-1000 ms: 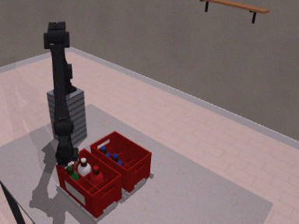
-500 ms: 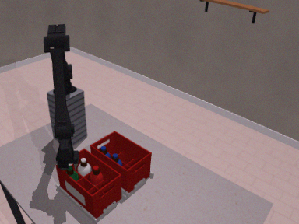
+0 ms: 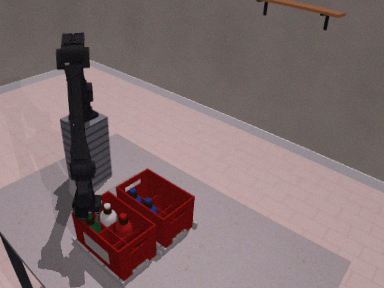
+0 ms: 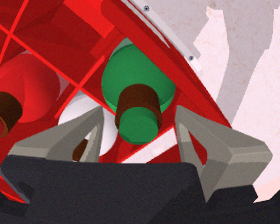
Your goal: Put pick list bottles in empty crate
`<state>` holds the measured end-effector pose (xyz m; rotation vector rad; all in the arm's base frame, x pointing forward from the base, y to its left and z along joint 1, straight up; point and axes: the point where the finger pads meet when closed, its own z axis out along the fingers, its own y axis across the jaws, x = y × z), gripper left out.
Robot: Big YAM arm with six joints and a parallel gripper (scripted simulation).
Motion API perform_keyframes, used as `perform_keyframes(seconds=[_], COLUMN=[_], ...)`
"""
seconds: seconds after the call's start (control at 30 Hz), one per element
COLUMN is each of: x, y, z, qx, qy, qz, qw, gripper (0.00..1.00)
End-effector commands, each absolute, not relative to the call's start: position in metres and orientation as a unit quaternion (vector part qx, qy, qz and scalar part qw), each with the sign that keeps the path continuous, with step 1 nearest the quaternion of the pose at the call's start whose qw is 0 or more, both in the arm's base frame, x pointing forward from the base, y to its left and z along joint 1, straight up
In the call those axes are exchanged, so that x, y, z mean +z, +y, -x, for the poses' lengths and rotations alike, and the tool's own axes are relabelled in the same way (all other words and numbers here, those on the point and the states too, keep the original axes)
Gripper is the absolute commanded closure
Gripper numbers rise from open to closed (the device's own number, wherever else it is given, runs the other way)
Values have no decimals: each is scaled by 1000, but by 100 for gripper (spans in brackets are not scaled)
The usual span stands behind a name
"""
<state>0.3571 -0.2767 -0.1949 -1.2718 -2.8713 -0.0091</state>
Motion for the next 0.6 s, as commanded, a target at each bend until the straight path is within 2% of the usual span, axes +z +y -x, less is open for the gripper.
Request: perform_keyframes(seconds=[0.0, 0.03, 0.57], x=[-189, -189, -187], y=[-285, -285, -289], z=[-368, -368, -378], qx=[1, 1, 3], qy=[-915, -915, -918], qz=[403, 403, 395], qw=[-14, -14, -23], gripper=[39, 100, 100])
